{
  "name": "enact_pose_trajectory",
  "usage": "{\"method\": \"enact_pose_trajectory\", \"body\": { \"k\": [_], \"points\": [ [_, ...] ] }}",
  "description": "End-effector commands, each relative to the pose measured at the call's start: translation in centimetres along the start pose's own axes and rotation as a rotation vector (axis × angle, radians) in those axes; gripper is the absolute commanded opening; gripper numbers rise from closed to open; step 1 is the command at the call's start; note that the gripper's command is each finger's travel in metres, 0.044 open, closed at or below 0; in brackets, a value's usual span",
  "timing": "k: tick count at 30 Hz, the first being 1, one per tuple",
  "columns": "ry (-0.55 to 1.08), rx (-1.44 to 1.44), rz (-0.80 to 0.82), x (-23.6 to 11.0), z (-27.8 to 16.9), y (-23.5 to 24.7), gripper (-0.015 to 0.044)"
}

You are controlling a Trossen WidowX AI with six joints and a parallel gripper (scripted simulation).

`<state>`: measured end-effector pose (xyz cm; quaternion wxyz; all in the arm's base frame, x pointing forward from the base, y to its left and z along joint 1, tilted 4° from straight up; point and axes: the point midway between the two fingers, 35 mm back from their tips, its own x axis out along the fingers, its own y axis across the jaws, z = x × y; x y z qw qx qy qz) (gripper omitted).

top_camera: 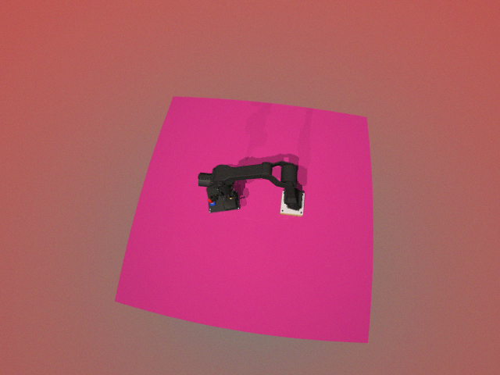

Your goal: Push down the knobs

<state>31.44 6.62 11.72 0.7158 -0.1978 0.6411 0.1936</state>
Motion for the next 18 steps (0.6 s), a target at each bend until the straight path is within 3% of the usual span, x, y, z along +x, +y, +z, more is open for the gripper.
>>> {"method": "enact_pose_trajectory", "body": {
  "k": [1, 18],
  "points": [
    [0.004, -0.003, 0.004, 0.75, -0.15, 0.11, 0.0000],
    [0.004, -0.003, 0.004, 1.04, -0.16, 0.11, 0.0000]
  ]
}}
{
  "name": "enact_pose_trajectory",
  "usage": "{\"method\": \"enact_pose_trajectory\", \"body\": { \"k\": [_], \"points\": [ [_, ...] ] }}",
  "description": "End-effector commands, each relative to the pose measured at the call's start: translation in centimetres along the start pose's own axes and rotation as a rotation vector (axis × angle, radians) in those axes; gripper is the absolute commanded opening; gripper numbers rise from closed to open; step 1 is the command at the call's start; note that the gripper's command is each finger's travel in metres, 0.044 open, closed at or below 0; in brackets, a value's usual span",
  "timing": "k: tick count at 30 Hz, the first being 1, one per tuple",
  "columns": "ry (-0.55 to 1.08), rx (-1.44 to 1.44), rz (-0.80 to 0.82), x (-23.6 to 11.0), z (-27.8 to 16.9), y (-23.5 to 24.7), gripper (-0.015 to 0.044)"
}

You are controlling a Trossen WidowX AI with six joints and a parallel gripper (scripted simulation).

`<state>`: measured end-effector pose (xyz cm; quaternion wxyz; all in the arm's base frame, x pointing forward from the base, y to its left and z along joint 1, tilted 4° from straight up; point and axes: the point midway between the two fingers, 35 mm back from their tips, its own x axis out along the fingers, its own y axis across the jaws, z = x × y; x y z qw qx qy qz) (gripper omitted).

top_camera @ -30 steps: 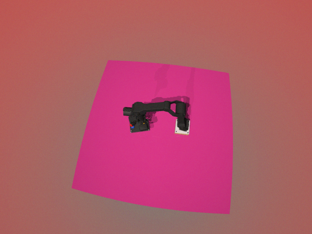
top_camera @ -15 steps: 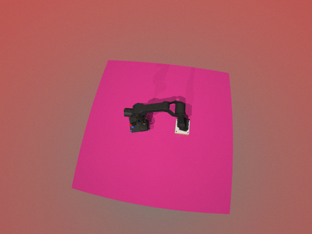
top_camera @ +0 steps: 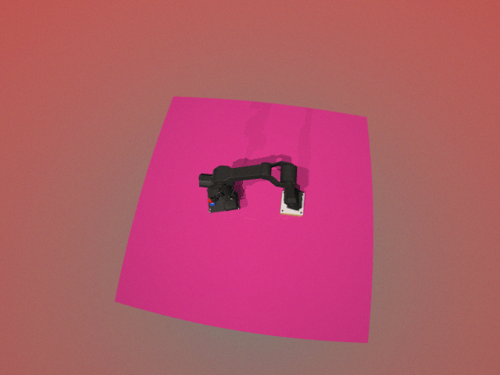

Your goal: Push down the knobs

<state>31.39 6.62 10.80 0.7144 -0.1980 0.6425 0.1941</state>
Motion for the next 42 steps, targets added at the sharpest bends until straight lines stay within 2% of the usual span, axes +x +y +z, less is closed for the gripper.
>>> {"method": "enact_pose_trajectory", "body": {
  "k": [1, 42],
  "points": [
    [0.000, -0.002, 0.003, 0.16, -0.02, 0.06, 0.0000],
    [0.000, -0.002, 0.003, 1.00, -0.03, 0.06, 0.0000]
  ]
}}
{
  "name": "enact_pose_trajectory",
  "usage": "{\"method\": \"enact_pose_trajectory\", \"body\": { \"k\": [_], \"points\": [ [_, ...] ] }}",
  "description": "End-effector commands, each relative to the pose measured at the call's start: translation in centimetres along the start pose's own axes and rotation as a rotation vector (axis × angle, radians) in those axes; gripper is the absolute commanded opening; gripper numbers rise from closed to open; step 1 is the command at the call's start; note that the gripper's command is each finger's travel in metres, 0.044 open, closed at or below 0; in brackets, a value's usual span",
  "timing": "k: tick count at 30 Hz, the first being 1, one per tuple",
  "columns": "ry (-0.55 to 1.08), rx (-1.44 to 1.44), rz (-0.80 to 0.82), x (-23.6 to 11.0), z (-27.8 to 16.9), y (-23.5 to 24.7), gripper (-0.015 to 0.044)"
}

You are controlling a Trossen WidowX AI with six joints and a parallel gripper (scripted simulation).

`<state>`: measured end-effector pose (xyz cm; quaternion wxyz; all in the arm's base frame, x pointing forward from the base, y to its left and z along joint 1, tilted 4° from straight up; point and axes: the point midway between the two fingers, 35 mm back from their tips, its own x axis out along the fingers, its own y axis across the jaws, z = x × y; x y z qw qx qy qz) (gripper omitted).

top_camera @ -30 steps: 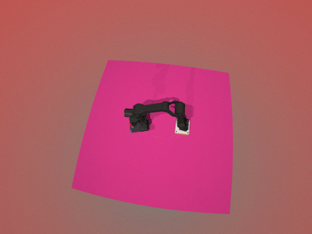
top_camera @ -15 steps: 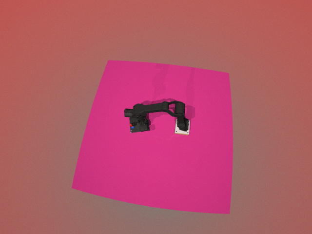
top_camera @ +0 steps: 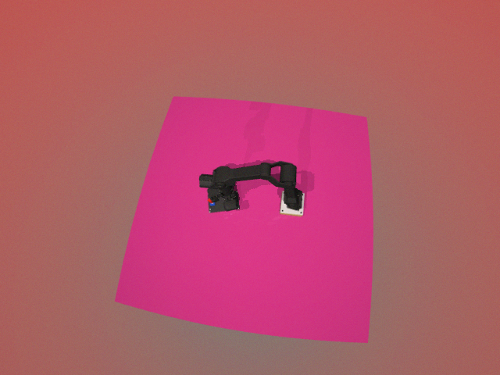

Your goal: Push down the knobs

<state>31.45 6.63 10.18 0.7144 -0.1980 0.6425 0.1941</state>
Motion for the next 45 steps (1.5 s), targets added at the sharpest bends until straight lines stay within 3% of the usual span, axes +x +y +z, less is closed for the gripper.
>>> {"method": "enact_pose_trajectory", "body": {
  "k": [1, 45],
  "points": [
    [0.000, -0.002, 0.003, 0.4, 0.0, 0.1, 0.0000],
    [0.000, -0.002, 0.003, 1.9, 0.0, 0.1, 0.0000]
  ]
}}
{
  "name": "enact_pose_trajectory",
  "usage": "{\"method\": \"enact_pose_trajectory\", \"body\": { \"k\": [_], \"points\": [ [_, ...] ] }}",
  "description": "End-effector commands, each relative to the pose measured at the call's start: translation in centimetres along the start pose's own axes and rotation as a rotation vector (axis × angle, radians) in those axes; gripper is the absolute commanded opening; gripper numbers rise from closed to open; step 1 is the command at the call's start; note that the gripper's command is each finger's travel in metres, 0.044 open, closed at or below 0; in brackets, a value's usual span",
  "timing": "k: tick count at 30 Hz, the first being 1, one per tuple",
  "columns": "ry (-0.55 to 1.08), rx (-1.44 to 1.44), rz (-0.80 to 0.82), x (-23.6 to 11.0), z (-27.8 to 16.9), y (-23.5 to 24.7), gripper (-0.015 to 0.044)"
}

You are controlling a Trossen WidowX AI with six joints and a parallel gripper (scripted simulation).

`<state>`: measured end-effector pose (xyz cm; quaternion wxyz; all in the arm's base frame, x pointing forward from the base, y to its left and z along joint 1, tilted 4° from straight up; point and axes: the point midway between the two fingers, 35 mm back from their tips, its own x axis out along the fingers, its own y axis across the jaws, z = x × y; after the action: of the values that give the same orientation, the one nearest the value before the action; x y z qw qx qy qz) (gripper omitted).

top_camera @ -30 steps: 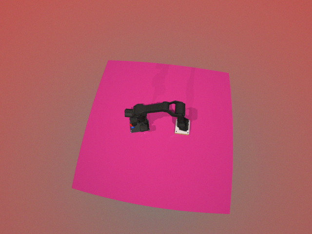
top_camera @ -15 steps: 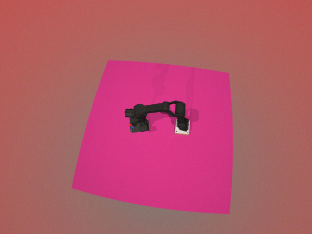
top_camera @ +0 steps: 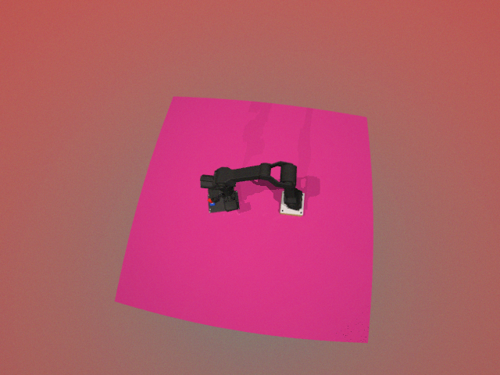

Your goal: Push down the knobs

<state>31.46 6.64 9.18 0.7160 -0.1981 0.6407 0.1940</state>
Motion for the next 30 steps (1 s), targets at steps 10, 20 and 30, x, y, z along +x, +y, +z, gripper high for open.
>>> {"method": "enact_pose_trajectory", "body": {
  "k": [10, 20, 30],
  "points": [
    [0.004, -0.002, 0.005, 0.96, 0.05, 0.03, 0.0000],
    [0.005, -0.002, 0.005, 1.16, 0.05, 0.04, 0.0000],
    [0.005, -0.002, 0.005, 1.24, 0.05, 0.04, 0.0000]
  ]
}}
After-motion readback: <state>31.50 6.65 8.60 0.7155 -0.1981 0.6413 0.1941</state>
